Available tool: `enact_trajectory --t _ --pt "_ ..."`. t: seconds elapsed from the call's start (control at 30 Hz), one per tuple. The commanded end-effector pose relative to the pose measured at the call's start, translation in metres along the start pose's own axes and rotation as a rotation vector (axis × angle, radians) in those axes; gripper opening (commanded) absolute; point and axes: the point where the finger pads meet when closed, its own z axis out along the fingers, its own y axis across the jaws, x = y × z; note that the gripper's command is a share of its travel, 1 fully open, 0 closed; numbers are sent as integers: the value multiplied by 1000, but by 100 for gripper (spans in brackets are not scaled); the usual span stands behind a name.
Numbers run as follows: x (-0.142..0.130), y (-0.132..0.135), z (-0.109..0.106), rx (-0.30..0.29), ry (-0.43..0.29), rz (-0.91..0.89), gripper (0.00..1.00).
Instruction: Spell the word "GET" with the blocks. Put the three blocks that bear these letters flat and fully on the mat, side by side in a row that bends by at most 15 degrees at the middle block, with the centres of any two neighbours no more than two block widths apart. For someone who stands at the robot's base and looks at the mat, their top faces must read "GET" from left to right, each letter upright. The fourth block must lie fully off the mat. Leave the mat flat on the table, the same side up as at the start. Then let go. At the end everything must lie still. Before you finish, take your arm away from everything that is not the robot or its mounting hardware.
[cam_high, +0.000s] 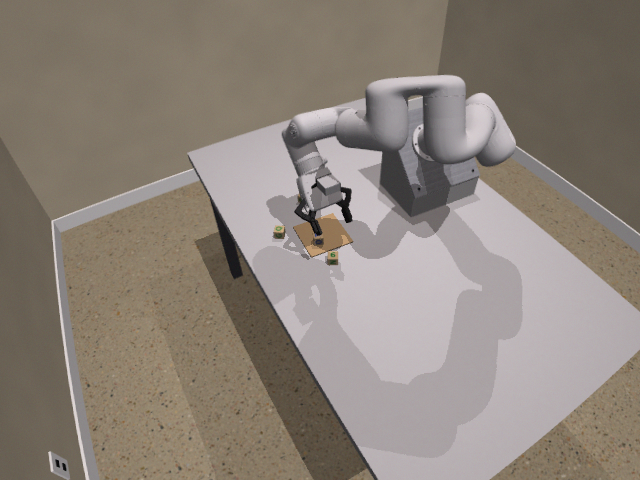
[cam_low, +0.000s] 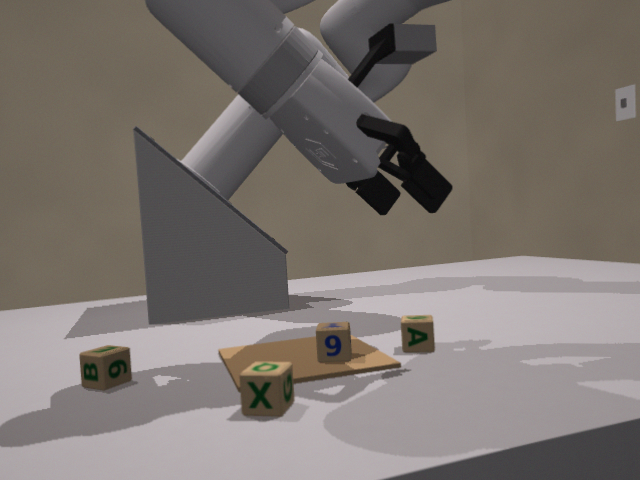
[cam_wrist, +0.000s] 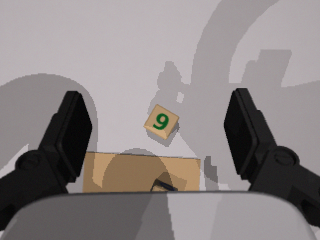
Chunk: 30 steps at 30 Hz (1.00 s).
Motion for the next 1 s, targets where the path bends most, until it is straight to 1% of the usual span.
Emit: enact_trajectory --t 0.0,0.27,0.3,0.33,0.4,0.47,0.53,0.57,0.97 --pt "1 1 -2 -3 -2 -3 100" --pt "0 1 -2 -3 -2 -3 100" --pt "-4 2 -7 -3 -3 -3 100" --pt "-11 3 -16 -3 -5 -4 100" --pt "-33 3 -42 -3 -7 -5 100" --pt "-33 3 -42 -3 -7 -5 100" --pt "-51 1 -63 -3 -3 -3 100" --pt "-55 0 -67 -3 -2 -3 100" --pt "-55 0 -68 -3 -2 -3 100"
